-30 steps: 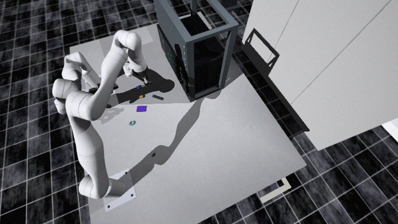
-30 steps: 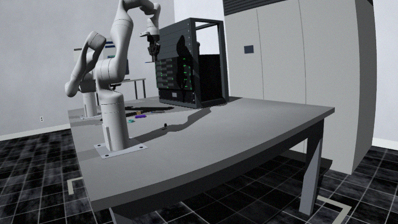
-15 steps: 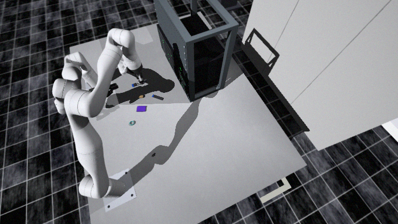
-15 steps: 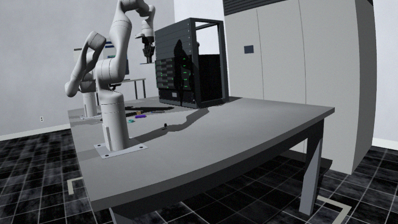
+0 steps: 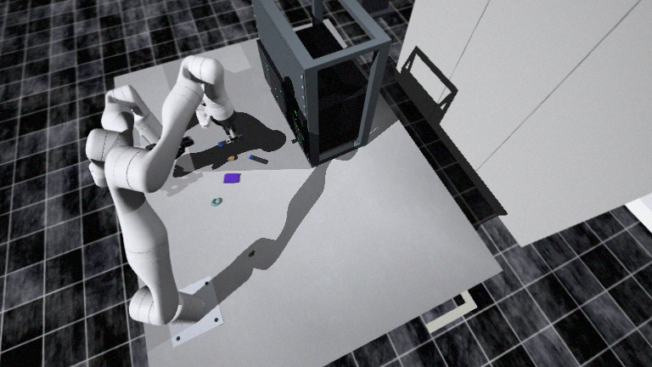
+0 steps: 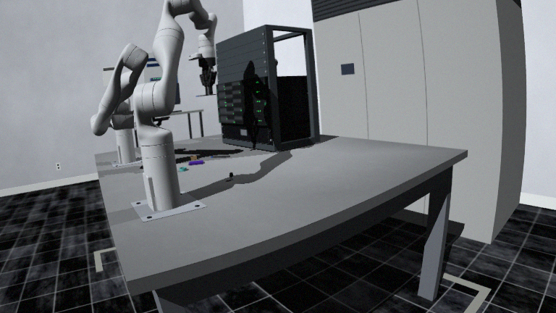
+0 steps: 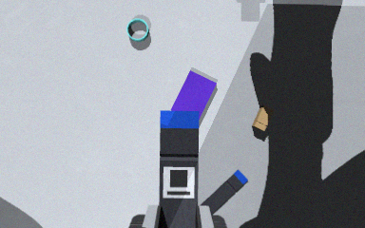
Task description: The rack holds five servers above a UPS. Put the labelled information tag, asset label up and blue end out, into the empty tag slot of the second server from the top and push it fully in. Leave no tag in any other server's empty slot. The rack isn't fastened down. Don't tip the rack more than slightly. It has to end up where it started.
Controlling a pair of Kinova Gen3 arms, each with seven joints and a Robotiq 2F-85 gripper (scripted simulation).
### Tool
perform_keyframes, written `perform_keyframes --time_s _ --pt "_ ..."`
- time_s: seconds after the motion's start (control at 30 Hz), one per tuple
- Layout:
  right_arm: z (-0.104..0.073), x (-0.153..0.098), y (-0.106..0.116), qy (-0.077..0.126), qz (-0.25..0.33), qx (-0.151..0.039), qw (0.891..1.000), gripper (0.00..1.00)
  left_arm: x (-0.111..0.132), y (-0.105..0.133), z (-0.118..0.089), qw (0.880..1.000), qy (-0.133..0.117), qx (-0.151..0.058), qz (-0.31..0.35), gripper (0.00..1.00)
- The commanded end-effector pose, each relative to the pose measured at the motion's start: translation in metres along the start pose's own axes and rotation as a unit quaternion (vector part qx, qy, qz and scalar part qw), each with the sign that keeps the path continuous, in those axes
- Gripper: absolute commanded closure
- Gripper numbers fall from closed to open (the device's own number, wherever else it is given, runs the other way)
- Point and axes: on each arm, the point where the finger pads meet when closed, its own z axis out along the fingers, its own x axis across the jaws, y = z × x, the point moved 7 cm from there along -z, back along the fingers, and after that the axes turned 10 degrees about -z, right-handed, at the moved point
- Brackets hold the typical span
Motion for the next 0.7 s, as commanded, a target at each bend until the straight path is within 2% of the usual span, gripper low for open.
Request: perform_keyframes --time_s 0.0,0.67 --pt "0.008 0.0 0.0 0.001 0.0 -0.001 1.0 0.809 0.0 0.0 0.0 1.0 0.0 0.0 0.0 0.739" --pt "0.047 0.0 0.0 0.001 0.0 -0.001 1.0 0.809 0.0 0.0 0.0 1.0 0.0 0.0 0.0 0.739"
